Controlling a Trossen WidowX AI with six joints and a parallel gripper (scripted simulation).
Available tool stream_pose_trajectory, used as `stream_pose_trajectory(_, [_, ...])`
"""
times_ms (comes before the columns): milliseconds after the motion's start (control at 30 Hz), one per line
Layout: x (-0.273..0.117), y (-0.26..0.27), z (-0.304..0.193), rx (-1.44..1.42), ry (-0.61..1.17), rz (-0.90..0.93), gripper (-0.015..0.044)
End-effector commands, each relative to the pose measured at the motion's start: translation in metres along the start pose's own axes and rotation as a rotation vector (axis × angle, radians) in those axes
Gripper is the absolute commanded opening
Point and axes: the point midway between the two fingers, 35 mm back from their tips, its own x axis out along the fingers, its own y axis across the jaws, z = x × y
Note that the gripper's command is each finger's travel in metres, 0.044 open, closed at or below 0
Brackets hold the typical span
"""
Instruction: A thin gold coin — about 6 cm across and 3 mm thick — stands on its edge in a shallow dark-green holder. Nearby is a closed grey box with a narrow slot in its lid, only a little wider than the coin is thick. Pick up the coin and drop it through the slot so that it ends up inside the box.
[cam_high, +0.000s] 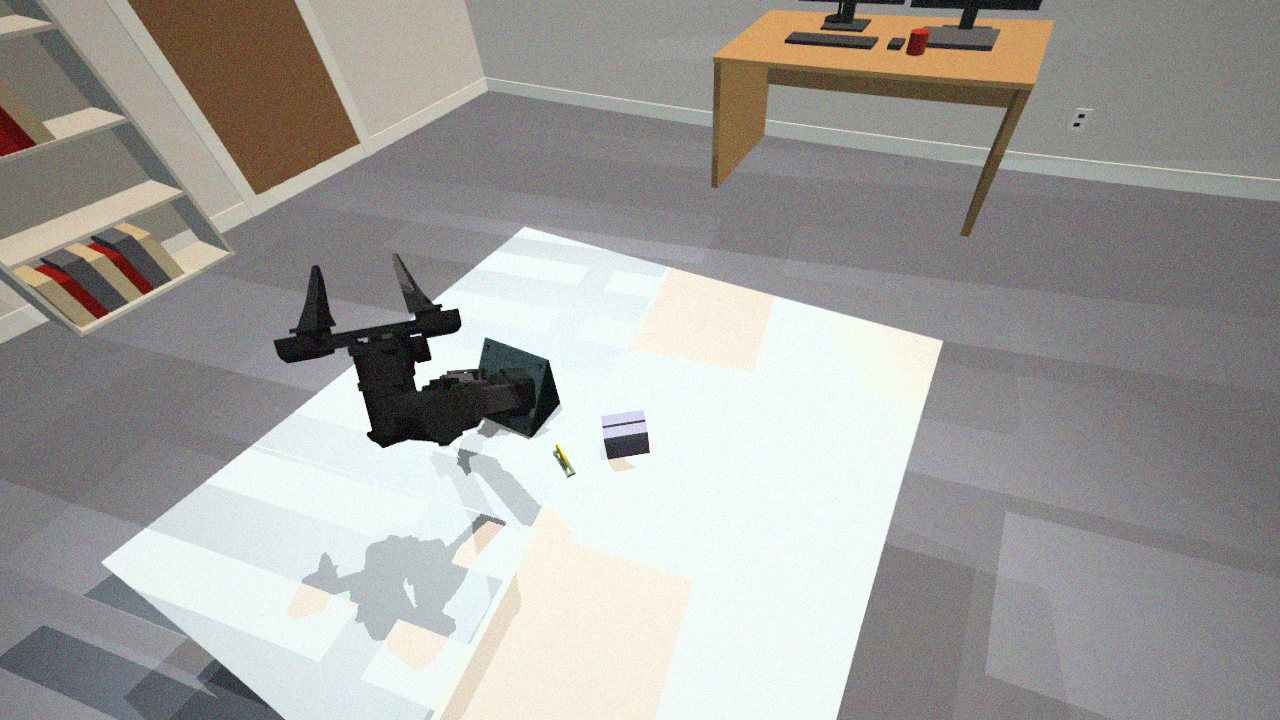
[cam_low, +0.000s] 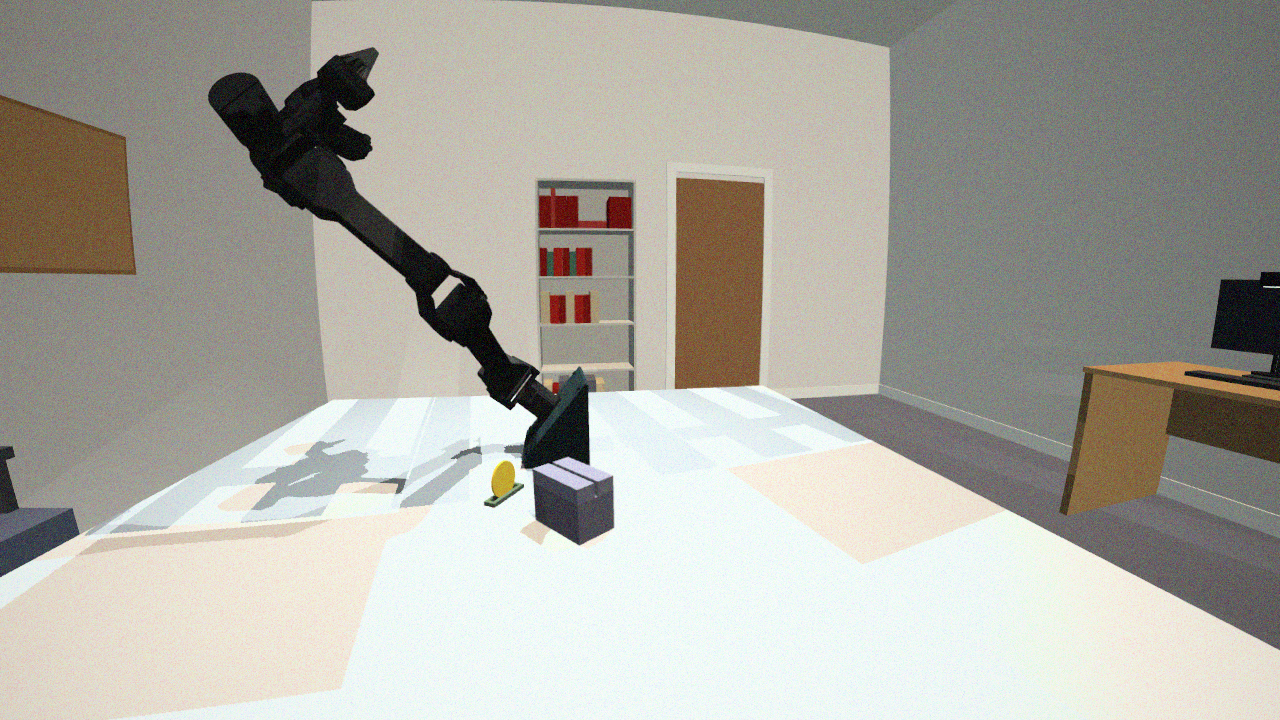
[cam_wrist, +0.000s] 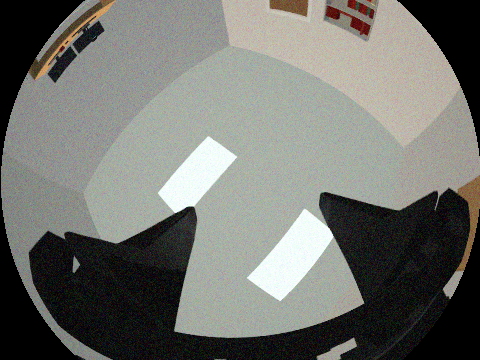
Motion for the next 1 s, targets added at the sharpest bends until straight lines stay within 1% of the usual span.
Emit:
stream_pose_trajectory(0, [0.0, -0.002, 0.0, -0.006, 0.0, -0.002, 0.0374])
stream_pose_trajectory(100, [0.005, -0.023, 0.001, -0.091, 0.007, -0.034, 0.0295])
stream_pose_trajectory(267, [0.029, -0.074, 0.022, -0.236, -0.031, -0.162, 0.0164])
stream_pose_trajectory(333, [0.037, -0.094, 0.03, -0.267, -0.042, -0.223, 0.0161])
stream_pose_trajectory(433, [0.049, -0.139, 0.049, -0.33, -0.061, -0.36, 0.0161])
stream_pose_trajectory(567, [0.05, -0.198, 0.082, -0.47, -0.081, -0.544, 0.0161])
stream_pose_trajectory(633, [0.045, -0.226, 0.099, -0.537, -0.083, -0.64, 0.0161])
stream_pose_trajectory(767, [0.028, -0.272, 0.114, -0.554, -0.056, -0.798, 0.0161])
stream_pose_trajectory(967, [-0.017, -0.329, 0.154, -0.71, -0.016, -1.058, 0.0161])
